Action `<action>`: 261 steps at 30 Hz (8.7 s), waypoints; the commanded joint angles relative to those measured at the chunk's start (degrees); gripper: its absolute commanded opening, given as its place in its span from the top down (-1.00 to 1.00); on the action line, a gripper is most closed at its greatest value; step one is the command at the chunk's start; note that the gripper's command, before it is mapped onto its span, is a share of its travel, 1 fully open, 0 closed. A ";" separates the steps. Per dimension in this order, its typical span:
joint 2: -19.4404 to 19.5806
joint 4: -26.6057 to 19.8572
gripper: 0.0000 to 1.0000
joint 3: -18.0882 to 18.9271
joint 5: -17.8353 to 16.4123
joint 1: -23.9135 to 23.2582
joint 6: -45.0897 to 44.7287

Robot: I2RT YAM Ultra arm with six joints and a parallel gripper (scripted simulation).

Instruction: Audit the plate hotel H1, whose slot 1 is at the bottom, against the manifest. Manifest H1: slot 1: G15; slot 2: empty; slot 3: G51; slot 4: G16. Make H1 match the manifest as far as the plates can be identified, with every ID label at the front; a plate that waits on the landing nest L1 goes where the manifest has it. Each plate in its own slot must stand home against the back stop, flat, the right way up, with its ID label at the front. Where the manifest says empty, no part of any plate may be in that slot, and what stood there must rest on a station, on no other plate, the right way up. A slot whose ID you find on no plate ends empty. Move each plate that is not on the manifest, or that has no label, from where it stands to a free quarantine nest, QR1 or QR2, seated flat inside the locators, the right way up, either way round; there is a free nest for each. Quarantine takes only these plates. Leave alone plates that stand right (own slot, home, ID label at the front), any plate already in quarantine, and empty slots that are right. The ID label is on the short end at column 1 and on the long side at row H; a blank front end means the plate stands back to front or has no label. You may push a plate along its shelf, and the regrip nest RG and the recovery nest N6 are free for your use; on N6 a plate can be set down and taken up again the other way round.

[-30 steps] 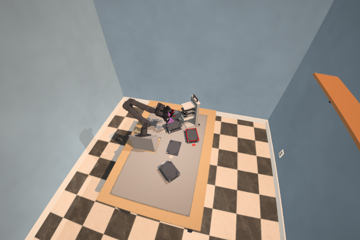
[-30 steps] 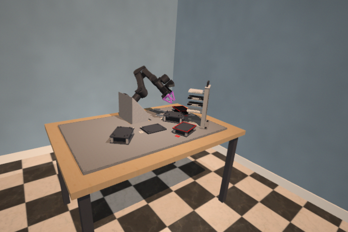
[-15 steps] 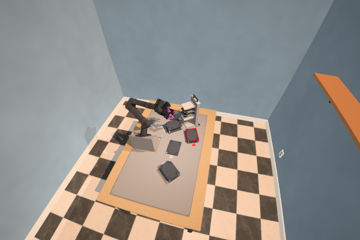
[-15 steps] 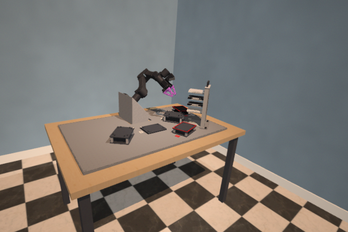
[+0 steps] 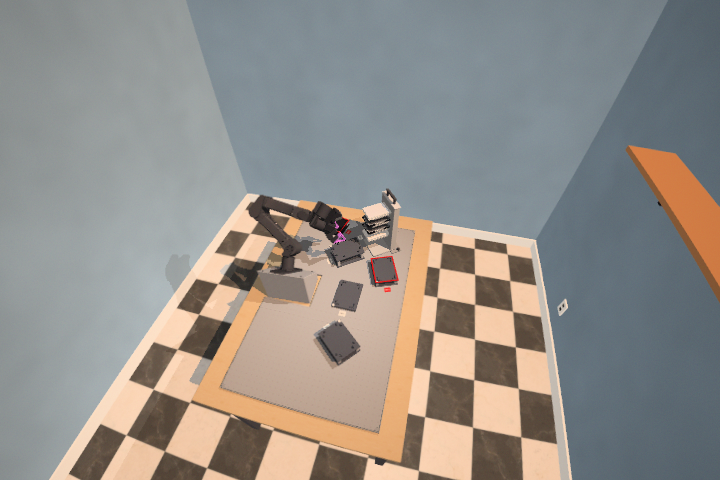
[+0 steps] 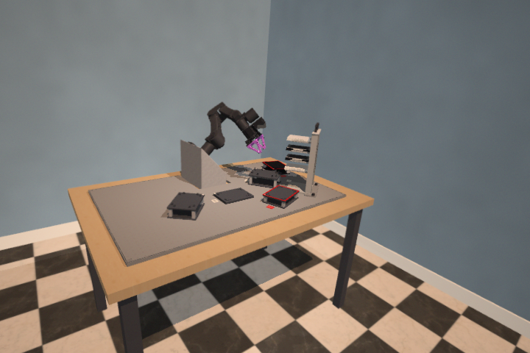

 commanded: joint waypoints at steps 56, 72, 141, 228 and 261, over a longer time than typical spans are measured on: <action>12.31 20.65 -1.00 2.02 16.70 15.13 10.09; 17.36 22.92 -1.00 5.22 18.21 16.67 10.69; 34.44 25.33 -1.00 20.00 21.98 20.31 11.83; 18.59 22.63 -0.72 5.12 18.38 16.42 10.34; 8.40 18.16 -0.72 -1.47 15.30 13.25 9.12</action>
